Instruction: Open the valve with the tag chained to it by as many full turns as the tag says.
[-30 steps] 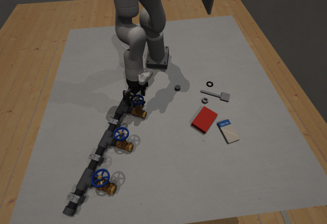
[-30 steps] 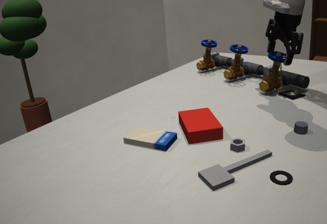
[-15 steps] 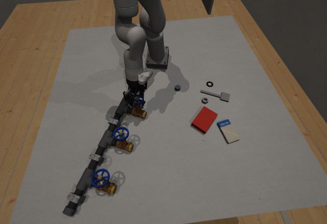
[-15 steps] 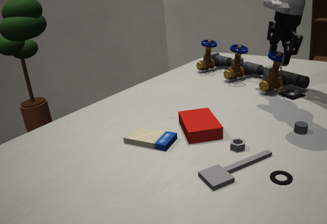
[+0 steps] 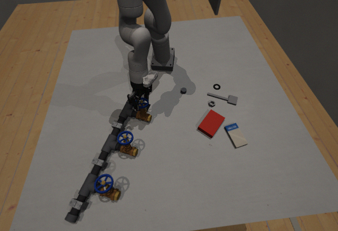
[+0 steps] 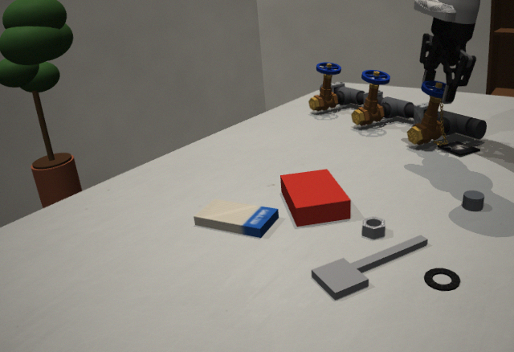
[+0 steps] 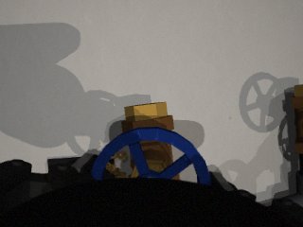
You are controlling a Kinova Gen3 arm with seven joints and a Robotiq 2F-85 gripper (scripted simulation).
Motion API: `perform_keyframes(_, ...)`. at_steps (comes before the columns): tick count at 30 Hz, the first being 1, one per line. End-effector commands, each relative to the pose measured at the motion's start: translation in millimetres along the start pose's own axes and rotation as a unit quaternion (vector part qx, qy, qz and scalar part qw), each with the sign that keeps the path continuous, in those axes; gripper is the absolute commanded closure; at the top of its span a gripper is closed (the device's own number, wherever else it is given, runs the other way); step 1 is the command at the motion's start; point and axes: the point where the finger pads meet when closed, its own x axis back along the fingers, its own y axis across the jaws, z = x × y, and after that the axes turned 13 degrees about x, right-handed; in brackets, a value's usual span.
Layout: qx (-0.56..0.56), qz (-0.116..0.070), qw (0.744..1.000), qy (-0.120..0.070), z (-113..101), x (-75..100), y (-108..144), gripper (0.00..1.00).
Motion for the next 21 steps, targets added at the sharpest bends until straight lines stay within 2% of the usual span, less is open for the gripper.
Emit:
perform_keyframes(1,0.000,0.000,1.000,0.000,0.0,0.0,0.3,0.29)
perform_keyframes(21,0.035,0.000,0.999,0.000,0.0,0.0,0.2,0.29)
